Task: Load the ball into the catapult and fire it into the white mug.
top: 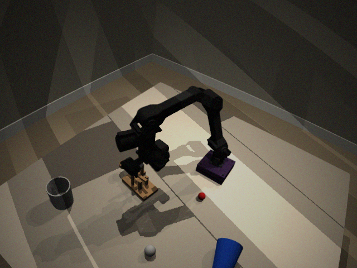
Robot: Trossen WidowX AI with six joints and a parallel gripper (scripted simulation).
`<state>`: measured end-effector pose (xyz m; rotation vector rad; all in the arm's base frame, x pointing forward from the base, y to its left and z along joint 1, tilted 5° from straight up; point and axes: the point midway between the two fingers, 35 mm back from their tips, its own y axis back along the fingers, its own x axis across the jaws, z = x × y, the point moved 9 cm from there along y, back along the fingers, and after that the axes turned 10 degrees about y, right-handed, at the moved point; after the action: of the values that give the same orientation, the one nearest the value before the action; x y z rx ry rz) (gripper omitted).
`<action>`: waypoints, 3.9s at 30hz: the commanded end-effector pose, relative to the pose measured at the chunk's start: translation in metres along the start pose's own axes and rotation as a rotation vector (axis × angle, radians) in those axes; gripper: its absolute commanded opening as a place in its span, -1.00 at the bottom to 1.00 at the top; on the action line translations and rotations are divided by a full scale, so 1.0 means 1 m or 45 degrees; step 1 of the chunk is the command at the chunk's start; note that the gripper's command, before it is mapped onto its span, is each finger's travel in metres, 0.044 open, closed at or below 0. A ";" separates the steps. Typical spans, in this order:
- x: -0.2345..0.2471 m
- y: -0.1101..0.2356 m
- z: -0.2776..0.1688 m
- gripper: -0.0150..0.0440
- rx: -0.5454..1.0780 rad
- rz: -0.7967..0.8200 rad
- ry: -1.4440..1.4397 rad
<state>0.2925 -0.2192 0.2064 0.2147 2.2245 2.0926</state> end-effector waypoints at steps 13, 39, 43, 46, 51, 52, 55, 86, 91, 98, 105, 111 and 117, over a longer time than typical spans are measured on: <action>0.000 -0.045 0.001 1.00 0.008 -0.006 -0.006; 0.000 -0.087 0.001 1.00 0.008 -0.006 -0.006; 0.000 -0.093 0.001 1.00 0.008 -0.006 -0.006; 0.001 -0.094 0.001 1.00 0.008 -0.006 -0.006; -0.001 -0.091 0.001 0.91 0.009 -0.016 -0.011; -0.001 -0.091 0.001 0.82 0.009 -0.016 -0.011; -0.001 -0.091 0.001 0.56 0.009 -0.016 -0.011; 0.000 -0.042 0.001 -0.49 0.005 -0.011 -0.377; -0.002 -0.042 0.000 -0.49 0.005 -0.011 -0.595; -0.006 -0.043 -0.002 -0.49 0.004 -0.011 -0.900; -0.016 -0.043 -0.009 -0.49 0.004 -0.012 -1.205; -0.020 -0.043 -0.014 -0.49 0.004 -0.013 -1.269; -0.020 -0.047 -0.015 -0.49 0.005 -0.013 -1.270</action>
<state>0.3063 -0.2378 0.1594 0.9880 1.5837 1.4503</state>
